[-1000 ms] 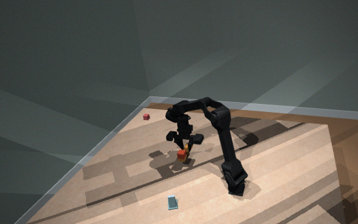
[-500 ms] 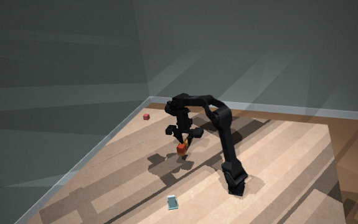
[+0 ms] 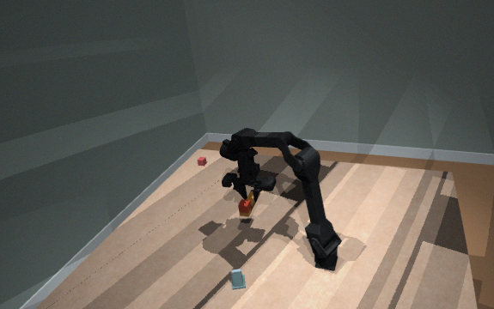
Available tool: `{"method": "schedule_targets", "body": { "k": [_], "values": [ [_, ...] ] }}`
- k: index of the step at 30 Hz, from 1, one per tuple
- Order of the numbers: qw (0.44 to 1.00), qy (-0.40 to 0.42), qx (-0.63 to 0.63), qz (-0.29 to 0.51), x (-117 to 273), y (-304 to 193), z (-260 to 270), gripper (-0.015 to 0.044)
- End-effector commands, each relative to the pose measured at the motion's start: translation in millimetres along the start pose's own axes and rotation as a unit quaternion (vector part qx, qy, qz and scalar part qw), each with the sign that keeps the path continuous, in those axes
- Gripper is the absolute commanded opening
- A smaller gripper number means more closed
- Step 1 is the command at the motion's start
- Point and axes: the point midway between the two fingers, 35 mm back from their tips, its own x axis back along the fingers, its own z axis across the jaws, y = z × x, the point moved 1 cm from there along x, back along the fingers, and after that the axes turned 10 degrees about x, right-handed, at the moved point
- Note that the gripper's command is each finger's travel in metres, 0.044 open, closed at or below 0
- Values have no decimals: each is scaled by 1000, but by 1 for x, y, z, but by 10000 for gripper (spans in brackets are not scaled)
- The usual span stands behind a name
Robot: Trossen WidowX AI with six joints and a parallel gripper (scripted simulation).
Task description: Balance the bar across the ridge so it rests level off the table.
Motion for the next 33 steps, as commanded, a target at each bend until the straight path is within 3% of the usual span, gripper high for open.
{"method": "schedule_targets", "body": {
  "k": [1, 33],
  "values": [
    [1000, -1, 10, 0, 1, -15, 5, 0],
    [994, 1, 106, 5, 2, -138, 34, 0]
  ]
}}
